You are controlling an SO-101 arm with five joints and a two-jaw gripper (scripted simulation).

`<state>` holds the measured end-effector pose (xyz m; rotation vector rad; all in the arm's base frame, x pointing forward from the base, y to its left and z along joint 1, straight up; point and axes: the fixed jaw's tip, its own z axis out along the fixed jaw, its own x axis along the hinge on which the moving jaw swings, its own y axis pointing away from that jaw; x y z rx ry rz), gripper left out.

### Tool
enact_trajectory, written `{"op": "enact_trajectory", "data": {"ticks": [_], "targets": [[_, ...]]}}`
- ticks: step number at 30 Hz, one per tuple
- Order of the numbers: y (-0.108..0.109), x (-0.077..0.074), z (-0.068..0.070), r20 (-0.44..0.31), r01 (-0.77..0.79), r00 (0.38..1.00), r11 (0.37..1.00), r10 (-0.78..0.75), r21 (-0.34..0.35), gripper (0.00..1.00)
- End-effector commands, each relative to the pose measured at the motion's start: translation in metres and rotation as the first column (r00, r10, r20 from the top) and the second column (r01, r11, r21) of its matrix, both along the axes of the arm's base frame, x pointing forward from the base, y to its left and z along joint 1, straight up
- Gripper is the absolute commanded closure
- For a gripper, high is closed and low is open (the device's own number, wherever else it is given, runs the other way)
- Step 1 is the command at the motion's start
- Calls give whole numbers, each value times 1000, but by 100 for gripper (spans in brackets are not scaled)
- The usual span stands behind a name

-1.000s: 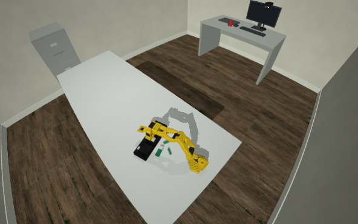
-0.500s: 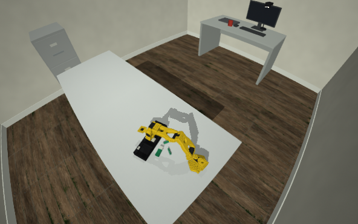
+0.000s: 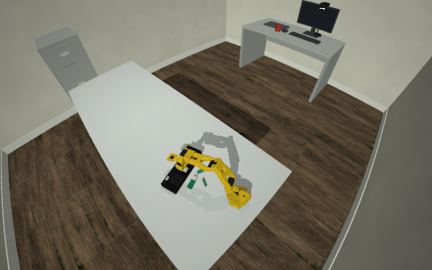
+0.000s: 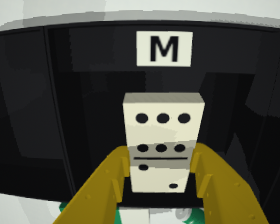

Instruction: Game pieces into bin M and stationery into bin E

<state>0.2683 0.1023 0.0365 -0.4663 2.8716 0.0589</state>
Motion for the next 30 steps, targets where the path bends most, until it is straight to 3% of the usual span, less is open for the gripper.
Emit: {"op": "enact_trajectory", "data": {"ticks": [1,30], "targets": [[5,6,13,67,1,998,1000,-3,29,100],[5,5,14,81,1,997,999,-4,34,100]]}}
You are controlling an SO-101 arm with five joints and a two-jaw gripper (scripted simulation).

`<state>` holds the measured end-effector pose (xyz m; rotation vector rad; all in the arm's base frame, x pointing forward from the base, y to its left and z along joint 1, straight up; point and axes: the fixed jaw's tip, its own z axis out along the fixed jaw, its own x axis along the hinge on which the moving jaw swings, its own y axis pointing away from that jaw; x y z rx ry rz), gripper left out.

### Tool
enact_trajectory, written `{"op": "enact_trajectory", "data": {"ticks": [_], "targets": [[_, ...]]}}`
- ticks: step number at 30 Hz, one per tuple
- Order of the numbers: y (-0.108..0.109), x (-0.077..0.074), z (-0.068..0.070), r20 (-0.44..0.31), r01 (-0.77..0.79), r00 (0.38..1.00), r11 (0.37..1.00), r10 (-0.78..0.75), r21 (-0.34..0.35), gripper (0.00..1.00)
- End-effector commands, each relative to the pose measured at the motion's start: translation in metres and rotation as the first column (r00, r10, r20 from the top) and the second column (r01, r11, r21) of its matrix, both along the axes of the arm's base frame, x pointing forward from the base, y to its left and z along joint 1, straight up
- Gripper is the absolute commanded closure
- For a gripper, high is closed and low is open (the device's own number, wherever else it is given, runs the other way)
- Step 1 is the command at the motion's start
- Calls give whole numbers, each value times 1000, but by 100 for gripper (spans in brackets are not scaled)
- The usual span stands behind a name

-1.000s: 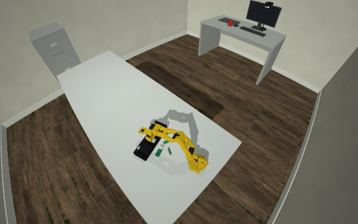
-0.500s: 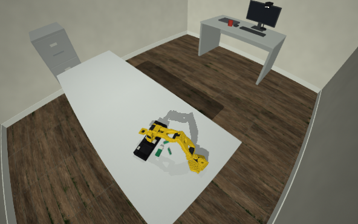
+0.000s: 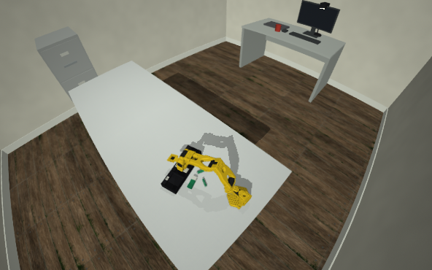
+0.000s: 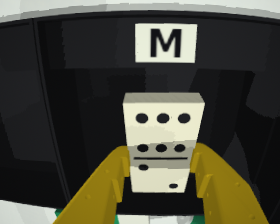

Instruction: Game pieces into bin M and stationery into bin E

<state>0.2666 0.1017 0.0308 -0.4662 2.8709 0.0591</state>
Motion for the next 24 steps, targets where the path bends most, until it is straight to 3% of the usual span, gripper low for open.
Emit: {"op": "enact_trajectory", "data": {"ticks": [1,24], "targets": [[5,7,19,80,1,997,999,-4,33,100],[5,7,11,80,1,997,999,-4,33,100]]}}
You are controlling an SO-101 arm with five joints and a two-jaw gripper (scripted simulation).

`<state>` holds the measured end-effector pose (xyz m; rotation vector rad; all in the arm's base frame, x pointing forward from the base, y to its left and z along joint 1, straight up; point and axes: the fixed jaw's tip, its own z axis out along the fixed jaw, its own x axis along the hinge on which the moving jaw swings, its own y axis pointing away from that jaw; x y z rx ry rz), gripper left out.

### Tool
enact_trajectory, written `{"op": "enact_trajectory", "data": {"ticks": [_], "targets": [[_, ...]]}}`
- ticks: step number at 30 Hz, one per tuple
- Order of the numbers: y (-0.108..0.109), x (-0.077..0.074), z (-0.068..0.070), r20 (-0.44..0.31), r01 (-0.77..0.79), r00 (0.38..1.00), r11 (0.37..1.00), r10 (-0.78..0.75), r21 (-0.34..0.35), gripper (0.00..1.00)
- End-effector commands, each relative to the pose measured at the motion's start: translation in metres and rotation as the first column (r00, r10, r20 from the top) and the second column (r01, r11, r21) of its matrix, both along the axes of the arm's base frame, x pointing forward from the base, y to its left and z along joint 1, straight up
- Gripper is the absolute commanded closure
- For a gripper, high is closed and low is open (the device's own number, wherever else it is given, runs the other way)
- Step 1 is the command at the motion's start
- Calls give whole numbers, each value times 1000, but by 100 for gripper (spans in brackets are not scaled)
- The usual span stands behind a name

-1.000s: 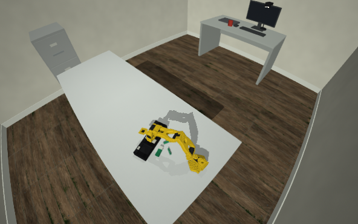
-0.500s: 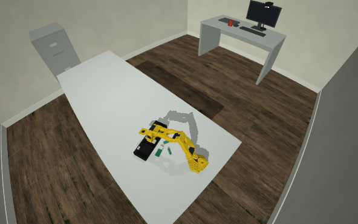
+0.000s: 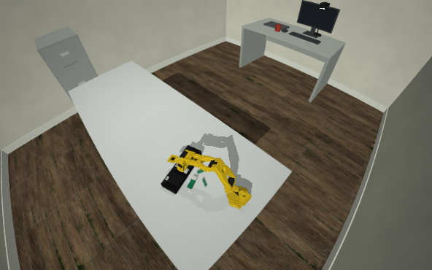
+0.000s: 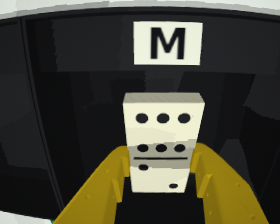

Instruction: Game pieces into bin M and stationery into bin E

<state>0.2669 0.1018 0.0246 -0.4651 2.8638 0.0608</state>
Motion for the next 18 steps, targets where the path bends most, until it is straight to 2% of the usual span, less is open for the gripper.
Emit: {"op": "enact_trajectory", "data": {"ticks": [1,10,18], "targets": [[5,7,17,74,1,997,1000,-3,31,100],[5,7,16,74,1,997,1000,-3,31,100],[5,7,16,74,1,997,1000,-3,31,95]]}}
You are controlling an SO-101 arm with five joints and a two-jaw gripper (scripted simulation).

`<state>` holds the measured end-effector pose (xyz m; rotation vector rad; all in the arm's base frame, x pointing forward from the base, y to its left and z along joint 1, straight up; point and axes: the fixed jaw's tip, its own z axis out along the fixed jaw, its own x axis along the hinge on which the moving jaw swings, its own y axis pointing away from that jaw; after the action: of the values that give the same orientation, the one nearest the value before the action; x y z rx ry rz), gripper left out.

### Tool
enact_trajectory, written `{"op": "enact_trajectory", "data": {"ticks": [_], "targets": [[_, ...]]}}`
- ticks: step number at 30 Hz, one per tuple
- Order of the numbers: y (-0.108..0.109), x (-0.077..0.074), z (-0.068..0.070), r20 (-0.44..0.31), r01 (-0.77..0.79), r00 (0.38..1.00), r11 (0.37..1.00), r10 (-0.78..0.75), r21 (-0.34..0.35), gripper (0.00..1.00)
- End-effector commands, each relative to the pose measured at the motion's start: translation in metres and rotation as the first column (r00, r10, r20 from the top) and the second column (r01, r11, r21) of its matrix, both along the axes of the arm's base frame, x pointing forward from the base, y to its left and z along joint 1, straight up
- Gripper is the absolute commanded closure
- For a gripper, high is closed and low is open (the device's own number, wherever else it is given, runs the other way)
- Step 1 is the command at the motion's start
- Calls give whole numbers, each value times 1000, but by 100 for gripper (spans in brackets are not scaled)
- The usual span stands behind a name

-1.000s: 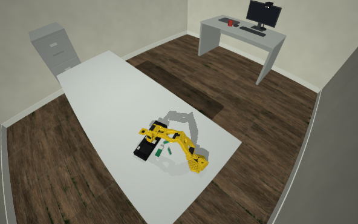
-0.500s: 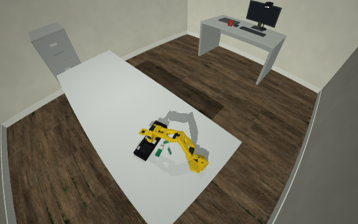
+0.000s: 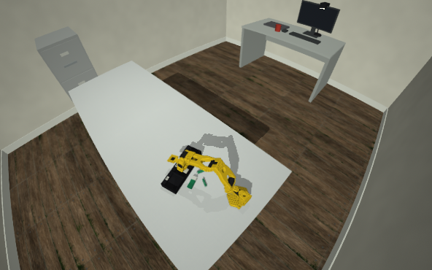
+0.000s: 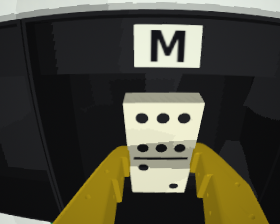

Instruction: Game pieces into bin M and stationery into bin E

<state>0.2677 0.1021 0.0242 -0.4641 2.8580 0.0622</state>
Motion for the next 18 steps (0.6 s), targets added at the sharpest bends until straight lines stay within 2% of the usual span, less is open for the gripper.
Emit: {"op": "enact_trajectory", "data": {"ticks": [1,11,18], "targets": [[5,6,17,68,1,998,1000,-3,29,94],[5,6,17,68,1,998,1000,-3,29,81],[5,6,17,68,1,998,1000,-3,29,77]]}}
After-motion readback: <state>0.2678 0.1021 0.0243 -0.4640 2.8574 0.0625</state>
